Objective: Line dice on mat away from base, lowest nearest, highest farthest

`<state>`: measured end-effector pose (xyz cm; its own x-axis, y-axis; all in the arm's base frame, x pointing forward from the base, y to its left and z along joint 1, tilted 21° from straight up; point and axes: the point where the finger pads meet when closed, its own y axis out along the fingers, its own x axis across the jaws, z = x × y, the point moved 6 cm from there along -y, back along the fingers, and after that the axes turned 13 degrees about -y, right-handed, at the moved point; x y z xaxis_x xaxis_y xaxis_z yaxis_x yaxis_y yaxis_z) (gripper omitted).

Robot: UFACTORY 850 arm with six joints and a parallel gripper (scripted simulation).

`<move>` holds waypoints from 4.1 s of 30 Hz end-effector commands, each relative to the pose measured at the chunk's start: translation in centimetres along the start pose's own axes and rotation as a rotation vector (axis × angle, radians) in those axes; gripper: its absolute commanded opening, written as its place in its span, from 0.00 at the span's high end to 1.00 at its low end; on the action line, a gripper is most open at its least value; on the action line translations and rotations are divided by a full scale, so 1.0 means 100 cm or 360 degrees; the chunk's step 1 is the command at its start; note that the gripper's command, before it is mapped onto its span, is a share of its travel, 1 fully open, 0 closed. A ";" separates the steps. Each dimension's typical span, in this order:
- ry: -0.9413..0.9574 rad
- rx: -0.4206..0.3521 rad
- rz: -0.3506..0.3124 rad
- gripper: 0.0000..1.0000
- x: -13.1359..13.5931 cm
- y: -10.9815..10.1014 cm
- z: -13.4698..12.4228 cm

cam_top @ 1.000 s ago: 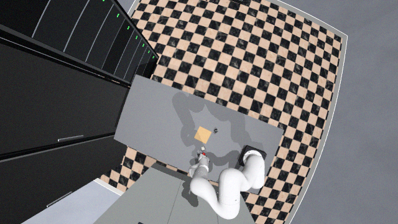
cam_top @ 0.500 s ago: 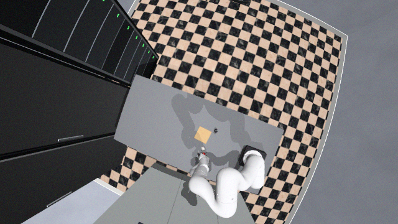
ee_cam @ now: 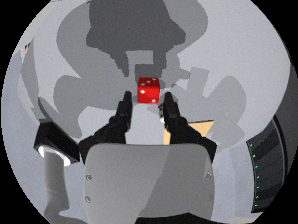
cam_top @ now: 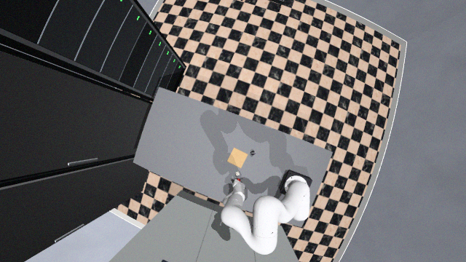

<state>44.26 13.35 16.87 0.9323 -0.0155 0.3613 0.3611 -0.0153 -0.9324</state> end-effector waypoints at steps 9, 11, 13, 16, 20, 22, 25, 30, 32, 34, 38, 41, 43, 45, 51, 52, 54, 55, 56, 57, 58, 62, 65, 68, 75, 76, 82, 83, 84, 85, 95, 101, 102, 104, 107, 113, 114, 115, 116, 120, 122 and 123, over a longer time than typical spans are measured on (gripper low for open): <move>0.0000 0.0002 -0.0002 0.53 0.001 0.000 0.000; 0.0000 0.0002 -0.0002 0.53 0.001 0.000 0.000; 0.0000 0.0002 -0.0002 0.53 0.001 0.000 0.000; 0.0000 0.0002 -0.0002 0.53 0.001 0.000 0.000; 0.0000 0.0002 -0.0002 0.53 0.001 0.000 0.000; 0.0000 0.0002 -0.0002 0.53 0.001 0.000 0.000; 0.0000 0.0002 -0.0002 0.53 0.001 0.000 0.000; 0.0000 0.0002 -0.0002 0.53 0.001 0.000 0.000; 0.0000 0.0002 -0.0002 0.53 0.001 0.000 0.000; 0.0000 0.0002 -0.0002 0.53 0.001 0.000 0.000; 0.0000 0.0002 -0.0002 0.53 0.001 0.000 0.000; 0.0000 0.0002 -0.0002 0.53 0.001 0.000 0.000; 0.0000 0.0002 -0.0002 0.53 0.001 0.000 0.000; 0.0000 0.0002 -0.0002 0.53 0.001 0.000 0.000; 0.0000 0.0002 -0.0002 0.53 0.001 0.000 0.000; 0.0000 0.0002 -0.0002 0.53 0.001 0.000 0.000; 0.0000 0.0002 -0.0002 0.53 0.001 0.000 0.000; 0.0000 0.0002 -0.0002 0.53 0.001 0.000 0.000; 0.0000 0.0002 -0.0002 0.53 0.001 0.000 0.000; 0.0000 0.0002 -0.0002 0.53 0.001 0.000 0.000; 0.0000 0.0002 -0.0002 0.53 0.001 0.000 0.000; 0.0000 0.0002 -0.0002 0.53 0.001 0.000 0.000; 0.0000 0.0002 -0.0002 0.53 0.001 0.000 0.000; 0.0000 0.0002 -0.0002 0.53 0.001 0.000 0.000; 0.0000 0.0002 -0.0003 0.53 0.001 0.000 0.000; 0.0000 0.0002 -0.0003 0.53 0.001 0.000 0.000; 0.0000 0.0001 -0.0003 0.53 0.001 0.003 0.000; 0.0000 0.0001 -0.0002 0.53 0.001 0.004 0.000; 0.0000 0.0001 -0.0002 0.53 0.001 0.006 0.000; 0.0000 0.0001 -0.0002 0.53 0.001 0.007 0.000; 0.0000 0.0001 -0.0002 0.53 0.001 0.023 0.000; 0.0000 0.0001 -0.0002 0.53 0.001 0.032 0.000; 0.0000 0.0001 -0.0002 0.53 0.001 0.033 0.000; 0.0000 0.0002 -0.0002 0.53 0.001 0.034 0.000; 0.0000 0.0002 -0.0002 0.53 0.001 0.034 0.000; 0.0000 0.0002 -0.0002 0.53 0.001 0.034 0.000; 0.0000 0.0002 -0.0002 0.53 0.001 0.034 0.000; 0.0000 0.0002 -0.0002 0.53 0.001 0.034 0.000; 0.0000 0.0002 -0.0002 0.53 0.001 0.034 0.000; 0.0000 0.0002 -0.0002 0.53 0.001 0.034 0.000; 0.0000 0.0002 -0.0002 0.53 0.001 0.034 0.000; 0.0000 0.0002 -0.0002 0.53 0.001 0.034 0.000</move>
<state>45.56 13.32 13.70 0.9321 -0.0155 0.3617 0.3615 -0.0149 -0.9322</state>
